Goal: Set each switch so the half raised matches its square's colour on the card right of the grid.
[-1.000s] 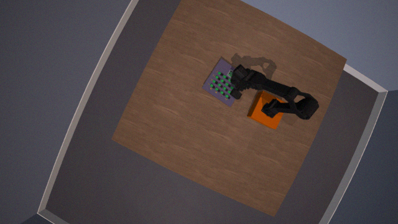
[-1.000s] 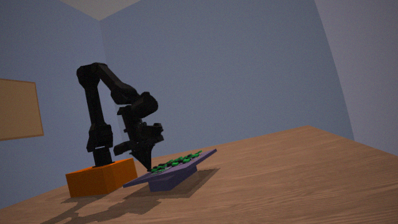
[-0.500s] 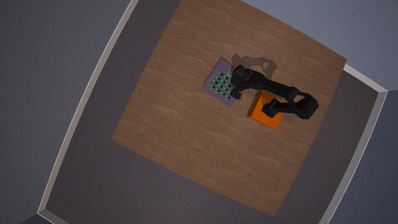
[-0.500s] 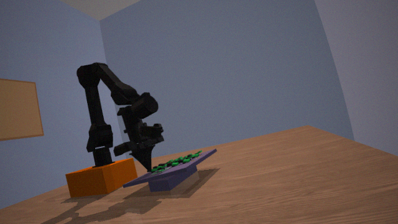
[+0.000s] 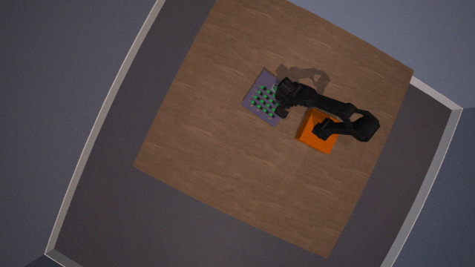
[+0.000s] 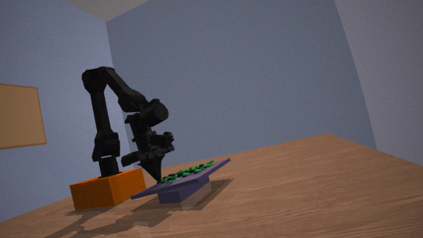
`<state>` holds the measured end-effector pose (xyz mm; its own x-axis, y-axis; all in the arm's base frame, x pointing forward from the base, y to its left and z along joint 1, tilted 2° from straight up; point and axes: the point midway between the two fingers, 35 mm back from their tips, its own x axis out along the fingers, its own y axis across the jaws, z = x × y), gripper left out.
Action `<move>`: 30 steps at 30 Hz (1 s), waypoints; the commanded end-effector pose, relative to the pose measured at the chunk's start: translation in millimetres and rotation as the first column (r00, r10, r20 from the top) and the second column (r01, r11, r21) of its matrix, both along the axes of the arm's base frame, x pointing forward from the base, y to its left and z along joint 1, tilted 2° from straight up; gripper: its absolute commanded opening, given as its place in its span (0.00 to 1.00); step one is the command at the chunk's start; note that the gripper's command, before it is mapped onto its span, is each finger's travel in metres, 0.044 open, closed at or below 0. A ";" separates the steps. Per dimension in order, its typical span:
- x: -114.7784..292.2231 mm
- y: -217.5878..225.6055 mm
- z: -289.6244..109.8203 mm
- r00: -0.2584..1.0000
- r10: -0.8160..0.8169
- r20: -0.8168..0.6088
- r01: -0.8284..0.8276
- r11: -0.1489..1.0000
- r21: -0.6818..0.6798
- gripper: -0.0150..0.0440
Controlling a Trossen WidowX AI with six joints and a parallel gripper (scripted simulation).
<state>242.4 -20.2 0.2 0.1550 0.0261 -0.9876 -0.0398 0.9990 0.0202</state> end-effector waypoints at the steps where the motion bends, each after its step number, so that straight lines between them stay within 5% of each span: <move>1: 0.7 0.5 -0.5 1.000 0.001 0.003 -0.001 1.000 0.002 0.25; 7: -5.9 -1.4 61.6 1.000 0.001 -0.022 -0.001 1.000 0.001 0.25; 13: -4.8 -0.4 65.0 1.000 0.001 -0.023 -0.001 1.000 0.001 0.25; 20: 57.7 47.5 82.3 1.000 0.001 -0.017 -0.001 1.000 0.006 0.25; 30: 59.4 49.2 82.6 1.000 0.001 -0.017 -0.001 1.000 0.006 0.25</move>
